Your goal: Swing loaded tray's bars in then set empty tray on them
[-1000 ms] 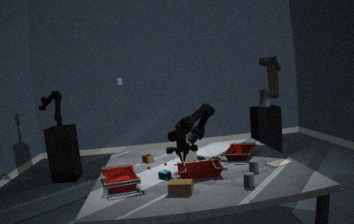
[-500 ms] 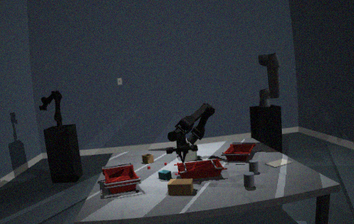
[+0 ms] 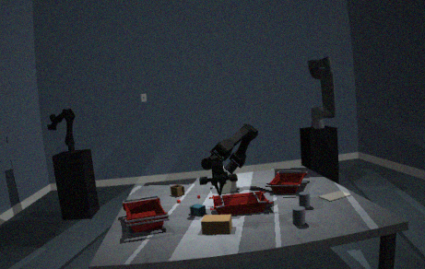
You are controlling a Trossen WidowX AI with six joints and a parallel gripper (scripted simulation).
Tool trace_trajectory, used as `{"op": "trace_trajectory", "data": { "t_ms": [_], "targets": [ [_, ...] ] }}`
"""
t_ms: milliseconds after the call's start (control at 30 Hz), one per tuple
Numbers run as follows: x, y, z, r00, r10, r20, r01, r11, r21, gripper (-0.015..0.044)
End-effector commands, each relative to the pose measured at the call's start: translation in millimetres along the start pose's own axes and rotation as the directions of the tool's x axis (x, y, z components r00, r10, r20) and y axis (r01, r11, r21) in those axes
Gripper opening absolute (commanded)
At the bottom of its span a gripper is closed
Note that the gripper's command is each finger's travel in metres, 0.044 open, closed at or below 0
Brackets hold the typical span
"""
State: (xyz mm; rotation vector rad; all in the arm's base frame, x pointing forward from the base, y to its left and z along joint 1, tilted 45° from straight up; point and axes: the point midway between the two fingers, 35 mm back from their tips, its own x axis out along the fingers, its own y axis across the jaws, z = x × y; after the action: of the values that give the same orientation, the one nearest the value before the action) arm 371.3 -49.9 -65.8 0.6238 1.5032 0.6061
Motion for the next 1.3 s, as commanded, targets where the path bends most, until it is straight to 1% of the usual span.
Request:
{"op": "trace_trajectory", "data": {
  "t_ms": [0, 900, 1133, 1200, 1267],
  "targets": [
    [0.0, 0.0, 0.0, 1.000, 0.000, 0.000, 0.000, 1.000, 0.000, 0.0000],
    [0.0, 0.0, 0.0, 1.000, 0.000, 0.000, 0.000, 1.000, 0.000, 0.0000],
    [-2.4, -0.1, 0.3, 1.000, 0.000, 0.000, 0.000, 1.000, 0.000, 0.0184],
    [-14.3, -0.6, 1.2, 1.000, -0.002, 0.000, 0.002, 1.000, 0.000, 0.0236],
    [-34.7, -0.9, 1.7, 1.000, -0.003, 0.000, 0.003, 1.000, 0.001, 0.0289]
  ]
}}
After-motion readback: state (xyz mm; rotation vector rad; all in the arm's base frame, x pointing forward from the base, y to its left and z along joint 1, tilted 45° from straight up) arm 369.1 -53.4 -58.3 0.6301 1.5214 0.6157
